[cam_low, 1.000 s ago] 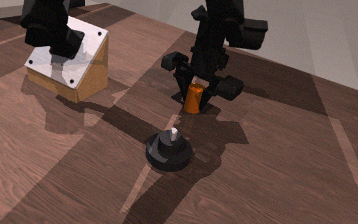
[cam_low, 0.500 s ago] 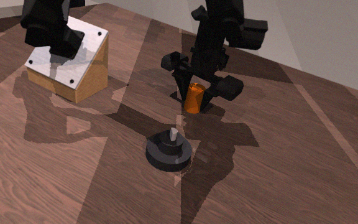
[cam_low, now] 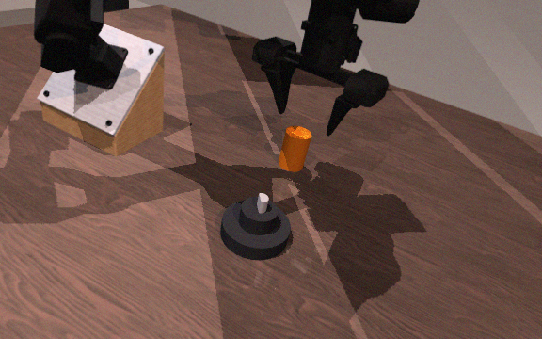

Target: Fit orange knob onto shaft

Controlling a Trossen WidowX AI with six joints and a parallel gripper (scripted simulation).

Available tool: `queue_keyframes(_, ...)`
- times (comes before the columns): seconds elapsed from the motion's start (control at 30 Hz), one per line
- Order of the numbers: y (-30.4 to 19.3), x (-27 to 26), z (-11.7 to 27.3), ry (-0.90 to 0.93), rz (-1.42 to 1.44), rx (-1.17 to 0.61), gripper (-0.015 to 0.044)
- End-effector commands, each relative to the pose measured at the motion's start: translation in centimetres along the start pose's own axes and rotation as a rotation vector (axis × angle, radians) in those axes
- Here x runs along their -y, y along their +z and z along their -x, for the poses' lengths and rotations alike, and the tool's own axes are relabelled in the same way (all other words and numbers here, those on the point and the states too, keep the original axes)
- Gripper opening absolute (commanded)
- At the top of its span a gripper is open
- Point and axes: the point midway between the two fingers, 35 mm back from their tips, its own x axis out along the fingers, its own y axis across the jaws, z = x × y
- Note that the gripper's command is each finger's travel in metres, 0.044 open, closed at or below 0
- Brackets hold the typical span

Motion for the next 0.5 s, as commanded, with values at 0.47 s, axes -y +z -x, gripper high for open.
queue_keyframes(0.47,-0.3,-0.2,-0.6,0.012,-0.005,-0.005,0.0440)
